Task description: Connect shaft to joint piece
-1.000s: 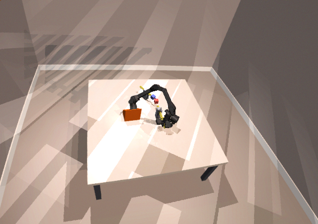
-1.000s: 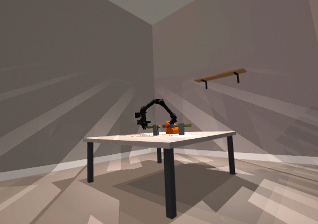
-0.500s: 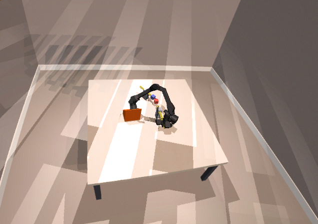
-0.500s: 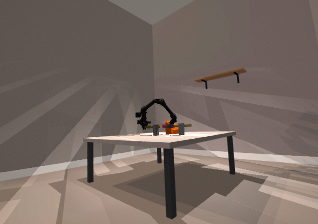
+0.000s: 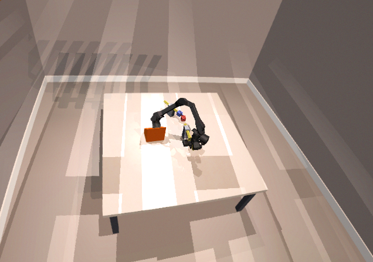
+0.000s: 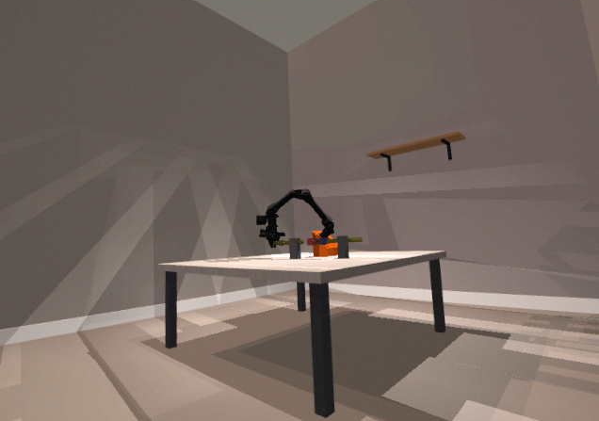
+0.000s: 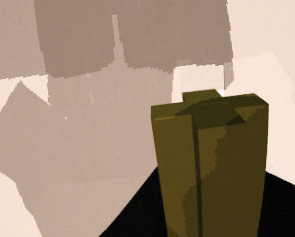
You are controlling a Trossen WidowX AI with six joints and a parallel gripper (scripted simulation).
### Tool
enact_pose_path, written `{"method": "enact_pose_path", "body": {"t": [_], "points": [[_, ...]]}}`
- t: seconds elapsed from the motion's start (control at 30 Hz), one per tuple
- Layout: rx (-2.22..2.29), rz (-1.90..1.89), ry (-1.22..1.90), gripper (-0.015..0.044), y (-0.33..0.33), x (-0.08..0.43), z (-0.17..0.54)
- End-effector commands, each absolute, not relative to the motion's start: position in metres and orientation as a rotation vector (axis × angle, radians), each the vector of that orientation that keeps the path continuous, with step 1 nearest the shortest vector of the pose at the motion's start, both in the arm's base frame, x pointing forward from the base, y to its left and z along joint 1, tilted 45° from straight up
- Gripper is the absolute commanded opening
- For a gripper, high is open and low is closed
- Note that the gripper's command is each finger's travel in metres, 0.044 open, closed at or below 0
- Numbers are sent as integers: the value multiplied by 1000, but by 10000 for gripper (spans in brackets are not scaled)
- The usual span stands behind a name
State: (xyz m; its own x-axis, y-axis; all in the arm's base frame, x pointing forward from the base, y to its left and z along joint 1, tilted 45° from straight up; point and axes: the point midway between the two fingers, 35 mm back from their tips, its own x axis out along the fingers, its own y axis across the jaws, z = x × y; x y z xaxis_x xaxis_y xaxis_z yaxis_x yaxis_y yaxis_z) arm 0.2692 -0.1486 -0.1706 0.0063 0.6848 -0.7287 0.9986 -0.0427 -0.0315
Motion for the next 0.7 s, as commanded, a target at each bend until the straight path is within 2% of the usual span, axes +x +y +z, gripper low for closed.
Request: {"method": "enact_pose_path", "body": {"t": [0.0,0.67], "points": [[1781,-801,1728,0,-145,269,-169],[1794,-797,1719,0,-121,271,-150]]}}
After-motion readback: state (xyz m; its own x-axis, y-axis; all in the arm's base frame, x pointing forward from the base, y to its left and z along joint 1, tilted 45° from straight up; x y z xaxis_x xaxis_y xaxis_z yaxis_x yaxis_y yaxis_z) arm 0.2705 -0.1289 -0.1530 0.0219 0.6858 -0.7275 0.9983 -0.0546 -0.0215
